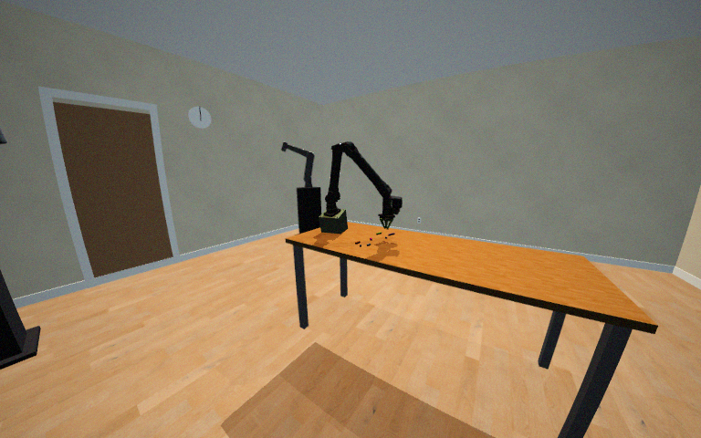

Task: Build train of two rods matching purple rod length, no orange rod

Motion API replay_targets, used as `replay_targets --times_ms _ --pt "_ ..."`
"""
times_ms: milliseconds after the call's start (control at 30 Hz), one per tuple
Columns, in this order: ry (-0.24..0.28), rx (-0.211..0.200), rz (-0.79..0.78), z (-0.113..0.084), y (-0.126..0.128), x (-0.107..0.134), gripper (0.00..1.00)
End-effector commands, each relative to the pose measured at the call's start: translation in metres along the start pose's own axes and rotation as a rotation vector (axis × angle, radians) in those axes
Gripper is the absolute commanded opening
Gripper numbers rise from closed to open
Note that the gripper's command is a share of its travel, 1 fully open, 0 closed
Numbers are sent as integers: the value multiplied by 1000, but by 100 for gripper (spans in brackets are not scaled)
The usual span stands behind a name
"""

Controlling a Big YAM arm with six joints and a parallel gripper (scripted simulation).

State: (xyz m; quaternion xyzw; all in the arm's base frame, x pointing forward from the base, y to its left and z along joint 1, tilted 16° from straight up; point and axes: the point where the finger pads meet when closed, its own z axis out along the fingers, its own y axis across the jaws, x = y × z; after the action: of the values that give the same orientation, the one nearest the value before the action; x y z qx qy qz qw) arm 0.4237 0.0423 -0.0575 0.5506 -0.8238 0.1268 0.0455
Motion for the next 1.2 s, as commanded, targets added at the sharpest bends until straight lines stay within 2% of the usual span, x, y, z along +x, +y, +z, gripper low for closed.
replay_targets --times_ms 0,733,1167 --pt "-25 39 34 -3 -26 -10 23" --pt "-3 6 -1 35 -4 -1 23" --pt "-2 4 3 49 -4 0 23"
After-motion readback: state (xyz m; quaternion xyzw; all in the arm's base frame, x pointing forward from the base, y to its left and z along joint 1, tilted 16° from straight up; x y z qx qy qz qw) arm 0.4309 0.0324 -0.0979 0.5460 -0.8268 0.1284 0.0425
